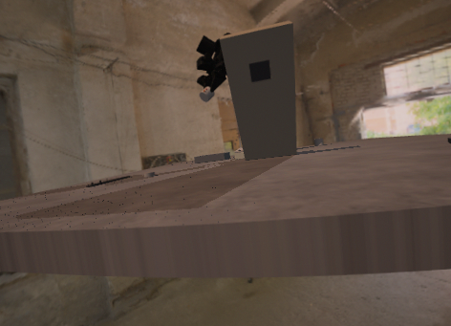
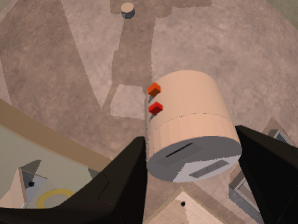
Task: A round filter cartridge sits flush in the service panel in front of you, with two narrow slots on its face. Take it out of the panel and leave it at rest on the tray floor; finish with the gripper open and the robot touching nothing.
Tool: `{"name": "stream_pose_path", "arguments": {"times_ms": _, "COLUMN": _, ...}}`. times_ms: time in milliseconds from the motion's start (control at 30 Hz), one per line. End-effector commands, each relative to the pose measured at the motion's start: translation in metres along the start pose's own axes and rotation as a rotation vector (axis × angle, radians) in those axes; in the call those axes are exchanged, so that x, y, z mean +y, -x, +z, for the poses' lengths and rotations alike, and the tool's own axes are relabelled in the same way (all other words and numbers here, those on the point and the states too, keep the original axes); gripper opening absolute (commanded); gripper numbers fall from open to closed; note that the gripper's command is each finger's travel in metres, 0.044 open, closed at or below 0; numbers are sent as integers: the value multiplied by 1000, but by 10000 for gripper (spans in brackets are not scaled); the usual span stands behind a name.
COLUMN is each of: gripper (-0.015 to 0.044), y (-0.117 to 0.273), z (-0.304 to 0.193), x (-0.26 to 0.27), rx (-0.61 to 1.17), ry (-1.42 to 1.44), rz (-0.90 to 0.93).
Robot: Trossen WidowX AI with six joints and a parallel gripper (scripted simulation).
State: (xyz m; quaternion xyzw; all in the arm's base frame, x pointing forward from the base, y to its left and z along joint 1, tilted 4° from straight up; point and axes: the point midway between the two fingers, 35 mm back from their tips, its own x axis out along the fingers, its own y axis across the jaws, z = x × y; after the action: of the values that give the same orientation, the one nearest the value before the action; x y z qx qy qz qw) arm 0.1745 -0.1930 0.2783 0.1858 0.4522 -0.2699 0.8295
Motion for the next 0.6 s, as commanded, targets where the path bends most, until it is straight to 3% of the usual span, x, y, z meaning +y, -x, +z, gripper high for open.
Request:
{"name": "stream_pose_path", "arguments": {"times_ms": 0, "gripper": 0, "y": 0, "z": -4, "x": -18, "rx": -10, "ry": -80, "rz": -50}}
{"name": "stream_pose_path", "arguments": {"times_ms": 567, "gripper": 0, "y": -4, "z": -25, "x": -80, "rx": -21, "ry": -365, "rz": -213}}
